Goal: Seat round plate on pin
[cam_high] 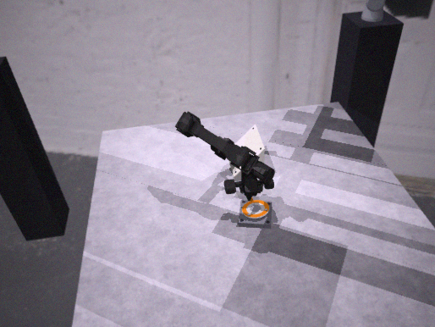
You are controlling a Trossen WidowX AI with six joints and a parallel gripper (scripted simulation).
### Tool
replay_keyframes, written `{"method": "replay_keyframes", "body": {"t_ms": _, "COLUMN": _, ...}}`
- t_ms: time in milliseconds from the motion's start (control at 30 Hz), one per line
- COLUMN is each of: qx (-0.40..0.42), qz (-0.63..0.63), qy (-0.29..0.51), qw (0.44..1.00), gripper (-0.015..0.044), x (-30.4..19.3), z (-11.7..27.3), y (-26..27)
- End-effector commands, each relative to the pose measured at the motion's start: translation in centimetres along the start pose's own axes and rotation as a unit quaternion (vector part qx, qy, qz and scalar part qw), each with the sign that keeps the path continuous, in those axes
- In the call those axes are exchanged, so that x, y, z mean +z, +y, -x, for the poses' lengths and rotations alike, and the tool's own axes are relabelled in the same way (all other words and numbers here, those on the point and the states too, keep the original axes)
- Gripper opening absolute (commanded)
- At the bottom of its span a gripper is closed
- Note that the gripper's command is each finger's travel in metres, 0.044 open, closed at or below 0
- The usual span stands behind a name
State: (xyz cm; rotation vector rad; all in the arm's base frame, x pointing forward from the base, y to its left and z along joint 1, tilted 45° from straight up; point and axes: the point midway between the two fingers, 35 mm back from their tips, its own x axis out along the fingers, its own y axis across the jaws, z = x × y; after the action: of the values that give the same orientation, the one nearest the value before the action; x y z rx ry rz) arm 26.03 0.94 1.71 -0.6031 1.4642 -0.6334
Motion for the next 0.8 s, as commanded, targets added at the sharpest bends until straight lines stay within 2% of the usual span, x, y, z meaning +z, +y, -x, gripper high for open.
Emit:
{"method": "replay_keyframes", "body": {"t_ms": 0, "qx": 0.007, "qz": 0.003, "qy": 0.006, "qw": 1.0, "gripper": 0.0, "x": -0.3, "z": -0.08, "y": 0.66}}
{"method": "replay_keyframes", "body": {"t_ms": 767, "qx": 0.008, "qz": 0.003, "qy": 0.006, "qw": 1.0, "gripper": 0.0, "x": -0.42, "z": 0.0, "y": 1.14}}
